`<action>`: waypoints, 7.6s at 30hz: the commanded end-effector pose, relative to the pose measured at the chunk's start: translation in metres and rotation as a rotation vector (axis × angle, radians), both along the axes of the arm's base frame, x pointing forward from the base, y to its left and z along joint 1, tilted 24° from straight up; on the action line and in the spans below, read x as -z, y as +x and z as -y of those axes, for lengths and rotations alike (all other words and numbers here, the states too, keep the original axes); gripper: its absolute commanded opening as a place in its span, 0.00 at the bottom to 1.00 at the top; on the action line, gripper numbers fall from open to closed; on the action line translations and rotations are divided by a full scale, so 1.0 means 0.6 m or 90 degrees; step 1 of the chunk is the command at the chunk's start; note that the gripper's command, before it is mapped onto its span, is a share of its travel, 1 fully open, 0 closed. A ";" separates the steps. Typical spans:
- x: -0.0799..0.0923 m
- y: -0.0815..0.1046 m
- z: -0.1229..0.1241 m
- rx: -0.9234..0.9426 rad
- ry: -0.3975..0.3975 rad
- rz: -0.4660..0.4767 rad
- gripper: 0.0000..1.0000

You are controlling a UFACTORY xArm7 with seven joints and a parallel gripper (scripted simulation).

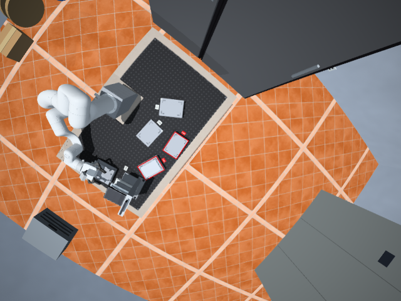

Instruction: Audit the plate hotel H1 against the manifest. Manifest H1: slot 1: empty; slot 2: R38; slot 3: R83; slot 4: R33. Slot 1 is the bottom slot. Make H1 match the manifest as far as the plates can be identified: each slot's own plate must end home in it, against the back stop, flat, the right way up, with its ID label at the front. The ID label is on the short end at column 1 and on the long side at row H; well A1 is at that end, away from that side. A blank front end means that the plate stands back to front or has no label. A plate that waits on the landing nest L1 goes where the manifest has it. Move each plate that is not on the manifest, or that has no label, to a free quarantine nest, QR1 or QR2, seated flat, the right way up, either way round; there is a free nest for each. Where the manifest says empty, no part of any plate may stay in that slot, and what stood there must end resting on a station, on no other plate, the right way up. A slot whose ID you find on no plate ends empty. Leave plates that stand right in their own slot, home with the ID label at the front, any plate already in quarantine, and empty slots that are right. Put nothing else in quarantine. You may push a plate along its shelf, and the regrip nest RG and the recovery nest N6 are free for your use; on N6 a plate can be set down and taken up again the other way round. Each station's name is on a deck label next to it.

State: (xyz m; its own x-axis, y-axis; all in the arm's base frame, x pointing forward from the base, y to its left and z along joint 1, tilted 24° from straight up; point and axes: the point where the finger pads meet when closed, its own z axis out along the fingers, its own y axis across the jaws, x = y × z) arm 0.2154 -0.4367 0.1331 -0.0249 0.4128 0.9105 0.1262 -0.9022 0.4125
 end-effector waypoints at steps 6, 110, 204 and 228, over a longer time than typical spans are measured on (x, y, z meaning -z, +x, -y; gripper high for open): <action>-0.002 0.024 -0.004 -0.001 -0.002 0.000 1.00; 0.002 0.165 -0.022 -0.001 -0.002 0.001 1.00; -0.001 0.131 -0.018 -0.001 -0.002 0.001 0.00; -0.002 0.070 -0.010 -0.001 -0.002 0.000 0.00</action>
State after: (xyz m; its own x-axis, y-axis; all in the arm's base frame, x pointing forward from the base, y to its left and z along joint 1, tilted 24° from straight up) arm 0.2645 -0.4298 0.1327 -0.0252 0.4127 0.9105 0.1267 -0.9021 0.4124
